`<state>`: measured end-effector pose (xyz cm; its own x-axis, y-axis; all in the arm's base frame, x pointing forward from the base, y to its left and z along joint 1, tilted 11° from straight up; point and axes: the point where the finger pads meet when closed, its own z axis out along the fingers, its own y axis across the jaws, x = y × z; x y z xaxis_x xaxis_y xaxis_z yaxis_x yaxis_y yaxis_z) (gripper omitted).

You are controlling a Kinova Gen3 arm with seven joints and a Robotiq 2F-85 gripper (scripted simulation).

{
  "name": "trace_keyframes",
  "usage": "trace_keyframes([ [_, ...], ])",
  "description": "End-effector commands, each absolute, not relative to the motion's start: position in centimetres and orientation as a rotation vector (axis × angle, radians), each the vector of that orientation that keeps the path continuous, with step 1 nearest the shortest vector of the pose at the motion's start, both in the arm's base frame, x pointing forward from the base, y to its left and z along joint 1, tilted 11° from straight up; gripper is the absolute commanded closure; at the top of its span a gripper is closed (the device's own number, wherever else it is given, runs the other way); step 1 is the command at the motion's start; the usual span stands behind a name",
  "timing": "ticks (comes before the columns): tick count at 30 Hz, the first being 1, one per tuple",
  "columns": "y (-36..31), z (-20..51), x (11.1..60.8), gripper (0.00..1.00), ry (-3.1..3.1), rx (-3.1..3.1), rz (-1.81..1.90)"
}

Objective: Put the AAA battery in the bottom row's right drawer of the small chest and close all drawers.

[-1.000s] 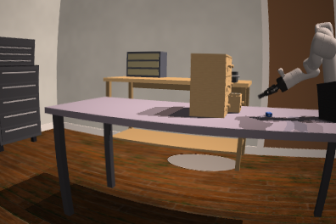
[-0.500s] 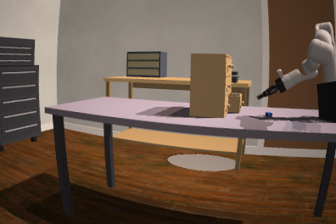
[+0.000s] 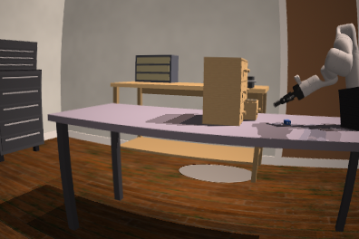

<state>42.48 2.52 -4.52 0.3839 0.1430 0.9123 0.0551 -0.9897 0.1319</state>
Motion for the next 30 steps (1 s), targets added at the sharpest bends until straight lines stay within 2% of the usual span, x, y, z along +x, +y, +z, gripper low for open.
trace_keyframes([
  [1, 1.7, -4.6, 42.5, 1.00, 0.179, 2.538, 1.682],
  [30, -2.0, -5.2, 43.8, 1.00, 0.179, 2.538, 1.682],
])
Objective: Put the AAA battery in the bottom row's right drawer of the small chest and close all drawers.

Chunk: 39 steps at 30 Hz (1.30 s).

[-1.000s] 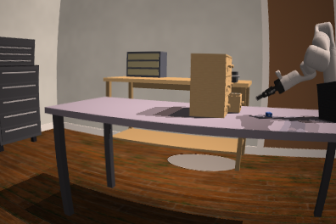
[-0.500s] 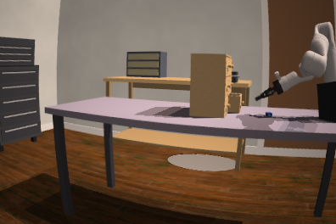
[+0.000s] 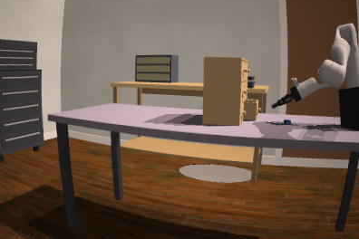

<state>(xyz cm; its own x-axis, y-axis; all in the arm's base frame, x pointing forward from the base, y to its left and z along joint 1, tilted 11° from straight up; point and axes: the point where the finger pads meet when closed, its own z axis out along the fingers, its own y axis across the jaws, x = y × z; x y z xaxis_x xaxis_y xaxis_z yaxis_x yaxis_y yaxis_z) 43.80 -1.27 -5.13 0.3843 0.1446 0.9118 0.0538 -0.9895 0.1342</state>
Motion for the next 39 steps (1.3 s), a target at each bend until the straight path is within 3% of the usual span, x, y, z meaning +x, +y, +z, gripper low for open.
trace_keyframes([
  [1, -2.3, -5.3, 43.9, 1.00, 0.179, 2.538, 1.682],
  [39, -6.6, -6.0, 45.5, 1.00, 0.179, 2.538, 1.682],
])
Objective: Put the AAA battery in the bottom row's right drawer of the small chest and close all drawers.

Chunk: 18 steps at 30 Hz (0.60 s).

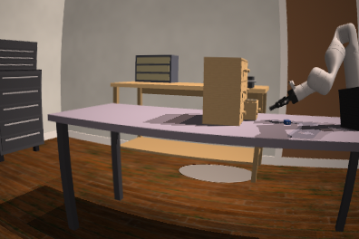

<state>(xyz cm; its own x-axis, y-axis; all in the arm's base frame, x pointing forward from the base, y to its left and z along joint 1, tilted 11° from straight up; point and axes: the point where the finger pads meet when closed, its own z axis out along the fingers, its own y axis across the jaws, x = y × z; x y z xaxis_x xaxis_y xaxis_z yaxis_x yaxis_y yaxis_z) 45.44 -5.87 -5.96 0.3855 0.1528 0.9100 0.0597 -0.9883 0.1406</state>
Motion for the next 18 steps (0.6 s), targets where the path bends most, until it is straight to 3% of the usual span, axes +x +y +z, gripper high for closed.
trace_keyframes([
  [1, -6.8, -6.0, 45.5, 1.00, 0.179, 2.538, 1.682],
  [18, -8.3, -6.2, 46.1, 1.00, 0.179, 2.538, 1.682],
])
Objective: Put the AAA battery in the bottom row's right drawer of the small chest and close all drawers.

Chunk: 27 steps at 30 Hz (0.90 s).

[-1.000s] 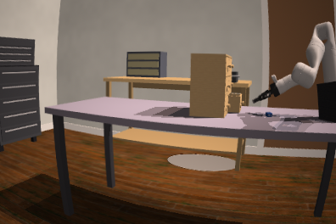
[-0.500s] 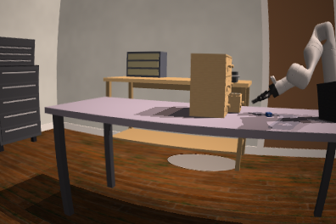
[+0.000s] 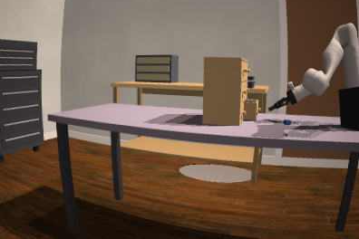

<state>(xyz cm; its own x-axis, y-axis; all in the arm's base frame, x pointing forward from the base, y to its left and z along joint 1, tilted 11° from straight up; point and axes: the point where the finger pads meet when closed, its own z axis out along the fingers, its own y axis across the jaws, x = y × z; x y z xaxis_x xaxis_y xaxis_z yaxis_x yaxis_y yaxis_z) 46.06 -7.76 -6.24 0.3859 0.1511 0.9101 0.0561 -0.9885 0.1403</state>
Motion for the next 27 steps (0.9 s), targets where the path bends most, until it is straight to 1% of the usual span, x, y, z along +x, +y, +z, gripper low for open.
trace_keyframes([
  [1, -8.37, -6.24, 46.09, 1.00, 0.179, 2.538, 1.682],
  [27, -9.16, -6.36, 46.37, 1.00, 0.179, 2.538, 1.682],
])
